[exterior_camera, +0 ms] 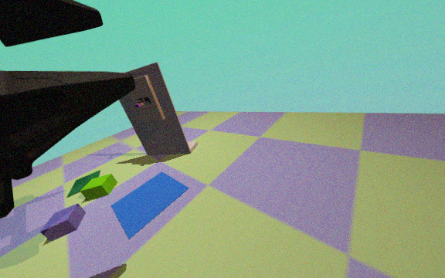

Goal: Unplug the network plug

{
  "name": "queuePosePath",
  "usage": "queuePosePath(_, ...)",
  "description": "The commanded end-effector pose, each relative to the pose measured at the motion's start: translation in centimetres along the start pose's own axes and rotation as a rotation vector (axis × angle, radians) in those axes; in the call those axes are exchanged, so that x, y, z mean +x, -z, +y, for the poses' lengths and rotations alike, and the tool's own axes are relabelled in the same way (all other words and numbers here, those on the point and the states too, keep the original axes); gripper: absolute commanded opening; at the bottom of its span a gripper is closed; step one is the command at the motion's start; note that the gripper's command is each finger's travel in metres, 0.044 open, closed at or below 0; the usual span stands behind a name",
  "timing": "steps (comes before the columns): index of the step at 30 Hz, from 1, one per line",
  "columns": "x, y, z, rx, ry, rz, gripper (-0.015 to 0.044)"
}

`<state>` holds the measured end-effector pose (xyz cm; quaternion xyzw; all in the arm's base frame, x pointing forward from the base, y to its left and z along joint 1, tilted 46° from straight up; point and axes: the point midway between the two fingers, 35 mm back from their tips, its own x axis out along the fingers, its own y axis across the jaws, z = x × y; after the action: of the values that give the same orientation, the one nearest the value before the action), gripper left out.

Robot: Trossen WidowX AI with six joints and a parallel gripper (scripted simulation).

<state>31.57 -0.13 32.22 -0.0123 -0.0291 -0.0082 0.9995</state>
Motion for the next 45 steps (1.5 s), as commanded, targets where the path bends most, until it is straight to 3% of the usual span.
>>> queuePosePath(1, 0.0, 0.2, 0.1, 0.004, -0.005, 0.005, 0.0374)
queuePosePath(10, 0.6, 9.0, 3.9, 0.251, -0.244, 0.298, 0.0156)
queuePosePath(22, -3.4, 19.0, 8.6, 0.691, -0.456, 0.761, 0.0156)
queuePosePath(29, -3.3, 19.1, 8.7, 0.698, -0.458, 0.768, 0.0156)
queuePosePath(45, 1.0, 20.8, 11.3, 0.699, -0.459, 0.766, 0.0156)
